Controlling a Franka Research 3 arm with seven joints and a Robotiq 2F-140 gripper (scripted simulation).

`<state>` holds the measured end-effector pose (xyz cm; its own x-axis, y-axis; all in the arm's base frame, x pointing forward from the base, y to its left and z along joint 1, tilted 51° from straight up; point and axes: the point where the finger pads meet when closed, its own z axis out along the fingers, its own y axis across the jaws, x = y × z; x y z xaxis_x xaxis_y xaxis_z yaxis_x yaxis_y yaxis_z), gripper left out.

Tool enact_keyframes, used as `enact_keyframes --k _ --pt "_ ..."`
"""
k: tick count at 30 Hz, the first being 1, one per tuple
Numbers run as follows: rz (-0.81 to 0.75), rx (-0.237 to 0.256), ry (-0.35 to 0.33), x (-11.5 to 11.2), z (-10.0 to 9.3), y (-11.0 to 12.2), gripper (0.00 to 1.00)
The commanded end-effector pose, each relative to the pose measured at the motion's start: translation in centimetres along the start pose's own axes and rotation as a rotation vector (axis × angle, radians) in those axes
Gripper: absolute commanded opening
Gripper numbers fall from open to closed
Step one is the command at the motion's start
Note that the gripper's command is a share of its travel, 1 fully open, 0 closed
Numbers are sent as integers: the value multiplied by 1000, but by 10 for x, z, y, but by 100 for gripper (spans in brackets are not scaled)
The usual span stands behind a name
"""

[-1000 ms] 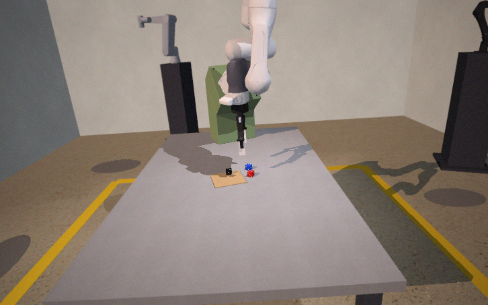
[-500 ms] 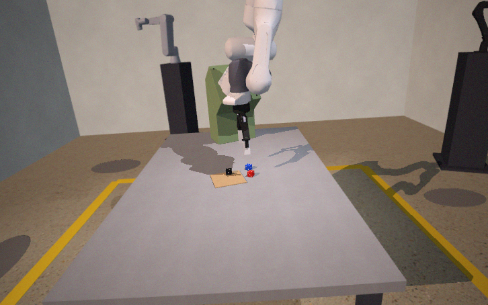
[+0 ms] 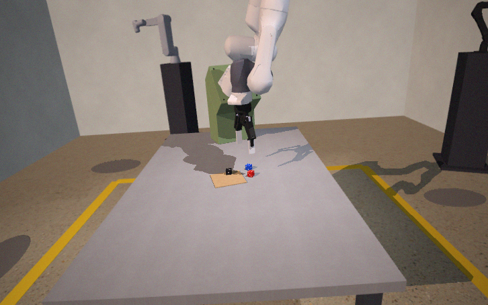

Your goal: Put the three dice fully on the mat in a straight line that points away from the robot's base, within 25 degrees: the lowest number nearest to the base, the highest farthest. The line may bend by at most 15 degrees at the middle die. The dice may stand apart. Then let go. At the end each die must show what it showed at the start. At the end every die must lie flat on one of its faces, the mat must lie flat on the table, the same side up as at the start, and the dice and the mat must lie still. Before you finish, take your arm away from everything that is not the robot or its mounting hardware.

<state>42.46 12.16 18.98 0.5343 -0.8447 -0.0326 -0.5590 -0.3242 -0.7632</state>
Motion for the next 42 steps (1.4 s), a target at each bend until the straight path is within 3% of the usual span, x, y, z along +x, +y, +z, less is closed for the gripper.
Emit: enact_keyframes --k 1,25,26,42 --pt "-169 42 16 -5 2 3 100" --pt "-515 24 23 -16 7 14 100" --pt "-515 24 23 -16 7 14 25" --pt "-515 24 23 -16 7 14 25"
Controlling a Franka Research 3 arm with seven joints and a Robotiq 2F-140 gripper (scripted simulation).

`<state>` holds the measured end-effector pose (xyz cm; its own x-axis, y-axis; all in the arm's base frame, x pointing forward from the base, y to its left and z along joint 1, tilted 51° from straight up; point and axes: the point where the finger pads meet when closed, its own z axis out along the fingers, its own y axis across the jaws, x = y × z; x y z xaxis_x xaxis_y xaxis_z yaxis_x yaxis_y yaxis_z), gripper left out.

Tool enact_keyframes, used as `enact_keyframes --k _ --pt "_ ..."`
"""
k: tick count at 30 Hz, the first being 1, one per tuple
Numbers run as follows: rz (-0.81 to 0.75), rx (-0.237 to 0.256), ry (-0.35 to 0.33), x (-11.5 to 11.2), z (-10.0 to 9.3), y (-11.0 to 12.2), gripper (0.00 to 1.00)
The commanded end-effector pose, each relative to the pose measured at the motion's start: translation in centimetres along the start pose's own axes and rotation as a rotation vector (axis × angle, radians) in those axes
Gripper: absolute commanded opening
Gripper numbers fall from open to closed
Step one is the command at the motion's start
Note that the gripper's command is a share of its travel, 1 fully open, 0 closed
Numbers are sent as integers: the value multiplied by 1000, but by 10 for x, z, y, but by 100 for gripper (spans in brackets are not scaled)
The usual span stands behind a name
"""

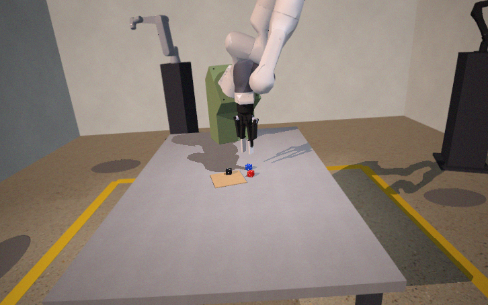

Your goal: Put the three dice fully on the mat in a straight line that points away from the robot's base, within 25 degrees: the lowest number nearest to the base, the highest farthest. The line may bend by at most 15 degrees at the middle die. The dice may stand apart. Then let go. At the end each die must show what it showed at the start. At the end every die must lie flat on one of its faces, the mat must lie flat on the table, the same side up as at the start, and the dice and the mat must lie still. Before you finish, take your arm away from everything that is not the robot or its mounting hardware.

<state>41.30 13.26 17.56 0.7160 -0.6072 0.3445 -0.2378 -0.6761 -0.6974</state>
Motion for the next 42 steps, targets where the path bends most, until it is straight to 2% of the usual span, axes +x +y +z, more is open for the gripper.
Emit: enact_keyframes --k 1,26,42 --pt "-29 7 1 -1 0 -1 25" --pt "-29 7 1 -1 1 -1 25" --pt "-30 7 1 -1 18 -1 25"
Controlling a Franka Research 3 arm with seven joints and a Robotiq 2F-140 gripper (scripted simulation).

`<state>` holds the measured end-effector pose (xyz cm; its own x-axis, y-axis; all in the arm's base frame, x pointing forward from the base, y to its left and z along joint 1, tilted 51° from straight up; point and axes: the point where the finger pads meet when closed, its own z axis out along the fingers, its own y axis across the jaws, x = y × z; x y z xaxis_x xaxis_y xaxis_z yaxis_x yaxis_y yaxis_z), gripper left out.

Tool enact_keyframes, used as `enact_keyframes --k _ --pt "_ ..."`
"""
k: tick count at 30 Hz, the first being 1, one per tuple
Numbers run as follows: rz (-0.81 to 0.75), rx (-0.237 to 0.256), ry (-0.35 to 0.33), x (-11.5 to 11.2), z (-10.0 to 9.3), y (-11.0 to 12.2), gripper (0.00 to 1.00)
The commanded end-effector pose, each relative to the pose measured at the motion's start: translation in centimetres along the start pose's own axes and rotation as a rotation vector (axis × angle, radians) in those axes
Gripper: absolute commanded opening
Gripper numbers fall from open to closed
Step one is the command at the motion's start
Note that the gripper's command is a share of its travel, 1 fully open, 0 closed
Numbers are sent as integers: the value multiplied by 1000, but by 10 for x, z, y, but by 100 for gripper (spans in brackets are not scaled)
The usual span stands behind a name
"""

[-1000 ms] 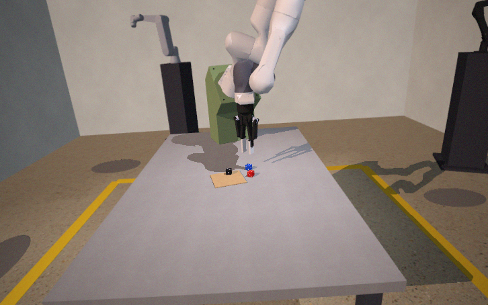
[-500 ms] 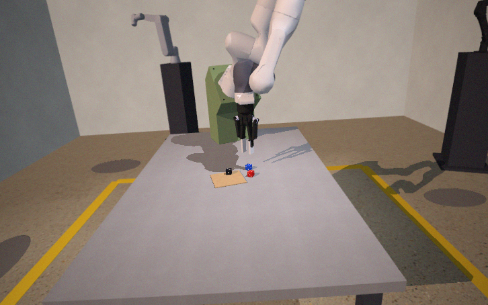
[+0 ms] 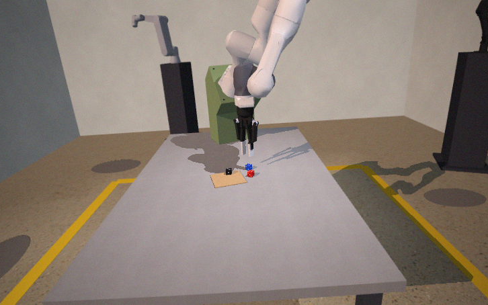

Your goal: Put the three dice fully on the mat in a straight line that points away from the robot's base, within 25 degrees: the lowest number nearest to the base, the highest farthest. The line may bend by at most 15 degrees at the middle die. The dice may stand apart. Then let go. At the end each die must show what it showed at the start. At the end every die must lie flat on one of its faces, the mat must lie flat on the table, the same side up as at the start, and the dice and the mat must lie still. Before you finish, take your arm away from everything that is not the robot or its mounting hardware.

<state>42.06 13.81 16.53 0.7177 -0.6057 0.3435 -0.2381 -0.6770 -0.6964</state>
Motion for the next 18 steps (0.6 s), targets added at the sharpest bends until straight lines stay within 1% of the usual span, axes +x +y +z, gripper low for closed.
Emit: enact_keyframes --k 1,10,18 --pt "-29 8 4 0 6 -2 25" --pt "-29 8 3 0 26 -2 25" --pt "-29 8 4 0 32 -2 25"
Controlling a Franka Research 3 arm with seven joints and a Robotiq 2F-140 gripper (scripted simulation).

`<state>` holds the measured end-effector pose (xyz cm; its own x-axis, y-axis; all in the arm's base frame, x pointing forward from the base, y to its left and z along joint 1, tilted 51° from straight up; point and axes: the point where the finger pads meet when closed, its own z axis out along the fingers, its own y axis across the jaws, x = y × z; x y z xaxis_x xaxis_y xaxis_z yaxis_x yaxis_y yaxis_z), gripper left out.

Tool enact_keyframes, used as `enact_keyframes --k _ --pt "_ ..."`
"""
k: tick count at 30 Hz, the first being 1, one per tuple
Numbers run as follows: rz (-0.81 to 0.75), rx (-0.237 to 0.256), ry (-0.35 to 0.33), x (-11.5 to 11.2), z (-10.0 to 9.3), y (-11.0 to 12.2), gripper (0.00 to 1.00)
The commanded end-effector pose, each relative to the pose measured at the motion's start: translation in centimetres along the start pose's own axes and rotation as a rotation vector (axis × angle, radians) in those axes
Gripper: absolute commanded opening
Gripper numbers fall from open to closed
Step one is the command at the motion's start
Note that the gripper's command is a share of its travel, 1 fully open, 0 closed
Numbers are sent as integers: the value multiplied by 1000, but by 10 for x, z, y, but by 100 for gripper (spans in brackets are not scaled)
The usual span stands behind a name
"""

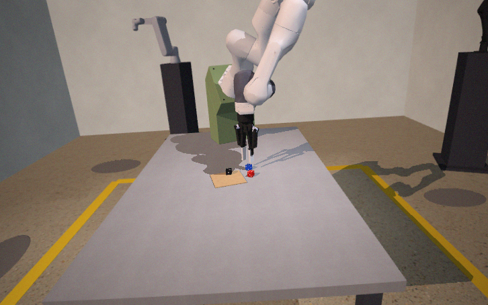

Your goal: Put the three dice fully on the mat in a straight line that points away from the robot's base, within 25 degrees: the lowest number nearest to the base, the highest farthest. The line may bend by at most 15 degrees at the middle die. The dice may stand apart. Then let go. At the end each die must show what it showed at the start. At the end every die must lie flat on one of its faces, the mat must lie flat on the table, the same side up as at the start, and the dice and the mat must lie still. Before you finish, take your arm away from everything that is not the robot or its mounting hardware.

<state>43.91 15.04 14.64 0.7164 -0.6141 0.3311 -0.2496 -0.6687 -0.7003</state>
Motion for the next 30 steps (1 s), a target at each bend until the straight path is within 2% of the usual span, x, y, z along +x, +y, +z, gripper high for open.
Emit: enact_keyframes --k 1,30 --pt "-44 9 7 0 4 -2 25" --pt "-44 9 7 0 12 -2 25"
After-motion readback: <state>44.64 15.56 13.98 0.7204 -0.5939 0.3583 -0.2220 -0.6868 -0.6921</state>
